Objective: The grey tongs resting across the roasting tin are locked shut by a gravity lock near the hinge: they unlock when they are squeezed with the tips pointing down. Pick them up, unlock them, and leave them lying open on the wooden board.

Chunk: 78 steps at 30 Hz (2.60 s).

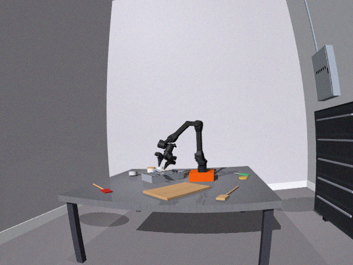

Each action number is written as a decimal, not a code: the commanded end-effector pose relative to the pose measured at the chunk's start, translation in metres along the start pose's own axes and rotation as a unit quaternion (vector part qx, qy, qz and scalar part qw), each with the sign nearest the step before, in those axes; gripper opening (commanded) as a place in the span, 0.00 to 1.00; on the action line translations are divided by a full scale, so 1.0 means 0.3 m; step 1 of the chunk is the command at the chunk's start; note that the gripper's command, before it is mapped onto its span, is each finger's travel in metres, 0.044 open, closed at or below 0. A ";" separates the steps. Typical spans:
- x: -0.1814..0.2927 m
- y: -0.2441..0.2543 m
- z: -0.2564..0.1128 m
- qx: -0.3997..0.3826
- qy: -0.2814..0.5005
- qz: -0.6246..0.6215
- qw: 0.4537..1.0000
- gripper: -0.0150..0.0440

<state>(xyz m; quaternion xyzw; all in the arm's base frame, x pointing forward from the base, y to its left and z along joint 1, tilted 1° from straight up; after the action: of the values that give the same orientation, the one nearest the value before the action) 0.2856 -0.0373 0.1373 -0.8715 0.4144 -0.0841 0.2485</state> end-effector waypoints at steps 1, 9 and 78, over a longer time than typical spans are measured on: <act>0.008 0.029 -0.008 0.003 -0.008 -0.004 1.000 0.69; 0.018 0.049 -0.017 0.002 -0.009 -0.003 1.000 0.69; 0.016 0.043 0.239 0.007 -0.009 -0.005 1.000 0.44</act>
<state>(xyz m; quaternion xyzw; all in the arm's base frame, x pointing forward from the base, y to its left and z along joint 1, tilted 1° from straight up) 0.3049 -0.0216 0.0683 -0.8726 0.4072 -0.0804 0.2574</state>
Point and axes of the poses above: the point midway between the two fingers, 35 mm back from their tips, its own z axis out along the fingers, its own y axis across the jaws, x = y × z, the point moved 8 cm from there along -z, back along the fingers, and after that the axes turned 8 degrees about z, right-handed, at the moved point
